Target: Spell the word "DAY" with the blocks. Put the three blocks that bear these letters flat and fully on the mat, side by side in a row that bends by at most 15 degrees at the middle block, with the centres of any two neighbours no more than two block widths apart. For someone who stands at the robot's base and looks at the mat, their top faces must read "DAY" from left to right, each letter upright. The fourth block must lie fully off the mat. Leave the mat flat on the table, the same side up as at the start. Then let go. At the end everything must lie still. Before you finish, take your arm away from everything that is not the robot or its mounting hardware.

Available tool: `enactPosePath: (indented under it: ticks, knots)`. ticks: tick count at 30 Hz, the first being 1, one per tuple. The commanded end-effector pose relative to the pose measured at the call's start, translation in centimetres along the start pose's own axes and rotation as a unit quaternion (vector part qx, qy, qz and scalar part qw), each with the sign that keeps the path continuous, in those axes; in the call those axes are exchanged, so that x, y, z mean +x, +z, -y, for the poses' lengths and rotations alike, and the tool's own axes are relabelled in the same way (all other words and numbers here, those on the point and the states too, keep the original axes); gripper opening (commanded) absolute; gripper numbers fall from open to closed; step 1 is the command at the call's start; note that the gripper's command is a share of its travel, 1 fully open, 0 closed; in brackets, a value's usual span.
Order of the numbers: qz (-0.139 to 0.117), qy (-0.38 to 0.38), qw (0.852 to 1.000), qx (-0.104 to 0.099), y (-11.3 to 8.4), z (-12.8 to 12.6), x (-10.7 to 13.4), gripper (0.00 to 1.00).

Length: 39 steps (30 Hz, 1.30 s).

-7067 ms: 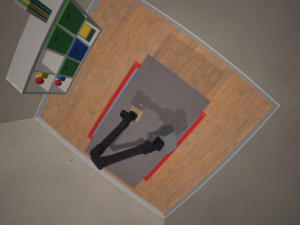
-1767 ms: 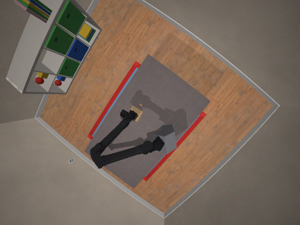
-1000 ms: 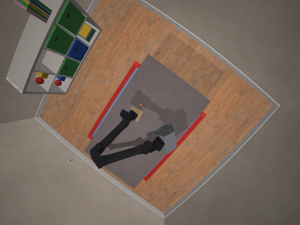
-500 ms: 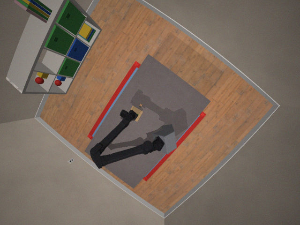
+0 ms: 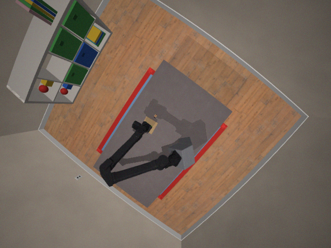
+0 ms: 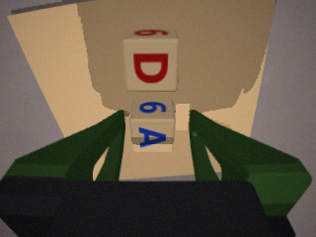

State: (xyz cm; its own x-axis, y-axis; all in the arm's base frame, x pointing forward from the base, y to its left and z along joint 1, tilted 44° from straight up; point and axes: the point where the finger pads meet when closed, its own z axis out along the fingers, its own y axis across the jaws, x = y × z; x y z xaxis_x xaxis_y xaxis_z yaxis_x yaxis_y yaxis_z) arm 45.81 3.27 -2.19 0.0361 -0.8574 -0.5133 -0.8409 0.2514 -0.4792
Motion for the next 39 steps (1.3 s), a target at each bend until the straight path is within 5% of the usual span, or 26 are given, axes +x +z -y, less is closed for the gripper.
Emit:
enactPosePath:
  ticks: [1,39]
  knots:
    - [-0.003,0.0,1.0,0.006,-1.3,0.2,0.4,0.45]
    - [-0.003,0.001,1.0,0.003,-4.7,0.0,0.5,0.45]
